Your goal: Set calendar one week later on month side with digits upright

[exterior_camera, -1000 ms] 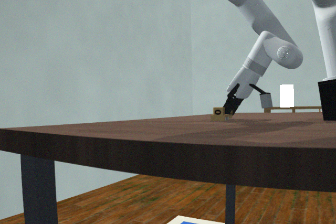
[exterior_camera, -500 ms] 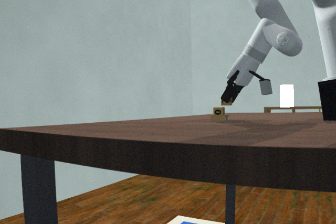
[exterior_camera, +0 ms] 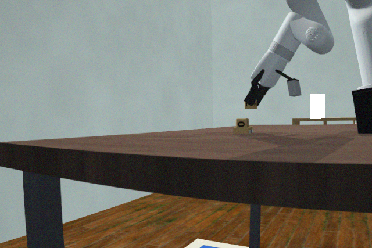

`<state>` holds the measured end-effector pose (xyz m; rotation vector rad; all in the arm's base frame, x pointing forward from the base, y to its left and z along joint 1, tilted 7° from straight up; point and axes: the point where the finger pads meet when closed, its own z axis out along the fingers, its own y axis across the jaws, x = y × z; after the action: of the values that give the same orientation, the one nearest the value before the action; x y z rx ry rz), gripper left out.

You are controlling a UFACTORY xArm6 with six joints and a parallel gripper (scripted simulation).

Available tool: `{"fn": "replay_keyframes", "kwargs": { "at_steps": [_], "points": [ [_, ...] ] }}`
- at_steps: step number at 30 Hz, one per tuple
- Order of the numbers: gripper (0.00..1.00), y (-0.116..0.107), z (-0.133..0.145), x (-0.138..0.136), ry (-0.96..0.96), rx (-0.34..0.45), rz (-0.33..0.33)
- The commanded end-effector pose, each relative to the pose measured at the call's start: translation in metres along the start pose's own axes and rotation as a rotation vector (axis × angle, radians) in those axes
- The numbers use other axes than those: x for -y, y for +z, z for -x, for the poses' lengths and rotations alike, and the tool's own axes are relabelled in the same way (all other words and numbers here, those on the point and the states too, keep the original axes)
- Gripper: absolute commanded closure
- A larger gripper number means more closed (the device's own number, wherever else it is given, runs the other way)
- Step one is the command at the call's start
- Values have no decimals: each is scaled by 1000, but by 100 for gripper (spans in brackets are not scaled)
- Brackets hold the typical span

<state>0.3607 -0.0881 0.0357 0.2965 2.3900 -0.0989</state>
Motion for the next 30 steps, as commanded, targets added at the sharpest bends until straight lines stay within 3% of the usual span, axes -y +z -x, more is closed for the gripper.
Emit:
{"fn": "replay_keyframes", "kwargs": {
  "at_steps": [1, 13, 25, 30],
  "points": [
    [73, 0, 1, 0, 0, 2, 0],
    [73, 2, 1, -1, 2, -33, 3],
    [73, 3, 3, -1, 1, -217, 4],
    [73, 1, 4, 0, 0, -247, 1]
  ]
}}
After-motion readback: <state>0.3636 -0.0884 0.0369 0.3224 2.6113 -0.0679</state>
